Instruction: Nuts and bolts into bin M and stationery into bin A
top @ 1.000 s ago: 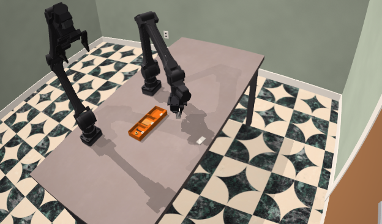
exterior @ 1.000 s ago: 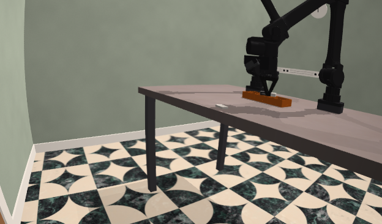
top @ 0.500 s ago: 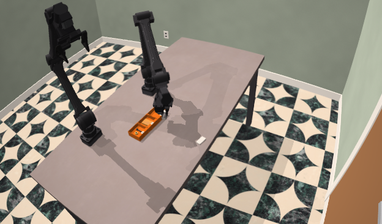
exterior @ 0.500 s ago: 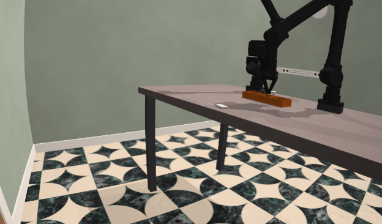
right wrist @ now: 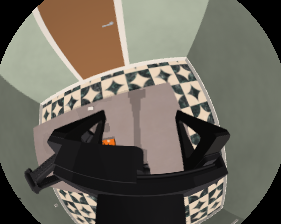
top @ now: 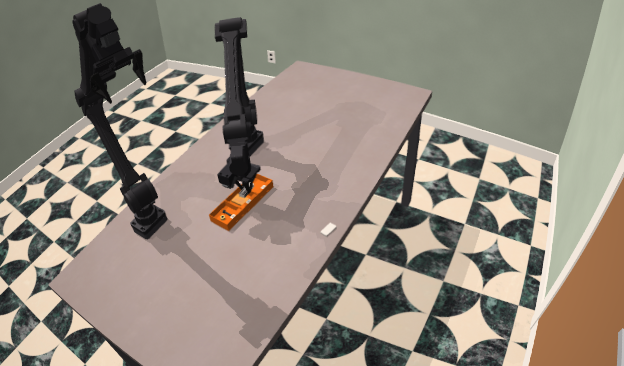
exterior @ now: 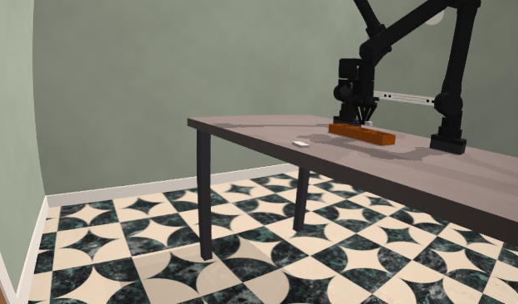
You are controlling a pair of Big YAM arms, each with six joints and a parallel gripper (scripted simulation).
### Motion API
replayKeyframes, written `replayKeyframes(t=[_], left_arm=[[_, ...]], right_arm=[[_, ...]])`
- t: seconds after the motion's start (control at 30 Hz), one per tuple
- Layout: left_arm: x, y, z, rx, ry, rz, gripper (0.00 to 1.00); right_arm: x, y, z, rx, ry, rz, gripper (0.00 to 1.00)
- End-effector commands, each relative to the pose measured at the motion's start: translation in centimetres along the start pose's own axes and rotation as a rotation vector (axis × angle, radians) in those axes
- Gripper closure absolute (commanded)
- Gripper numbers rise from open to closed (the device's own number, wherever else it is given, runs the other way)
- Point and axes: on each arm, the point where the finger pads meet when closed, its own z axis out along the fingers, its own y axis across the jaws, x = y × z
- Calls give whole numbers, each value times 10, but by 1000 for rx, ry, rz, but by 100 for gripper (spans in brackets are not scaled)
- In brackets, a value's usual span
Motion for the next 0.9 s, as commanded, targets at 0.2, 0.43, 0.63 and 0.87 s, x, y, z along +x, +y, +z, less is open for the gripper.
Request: replayKeyframes(t=[0.2,0.43,0.63,0.87], left_arm=[[-31,-16,-10,-19,-30,143,82],[-34,-20,-10,-16,-26,161,82],[-27,-20,-9,-16,-26,143,82],[-29,-23,-2,-13,-21,151,82]], right_arm=[[3,-2,-5,2,1,-7,0],[3,-2,-5,2,1,-7,0],[3,-2,-5,2,1,-7,0],[3,-2,-5,2,1,-7,0]])
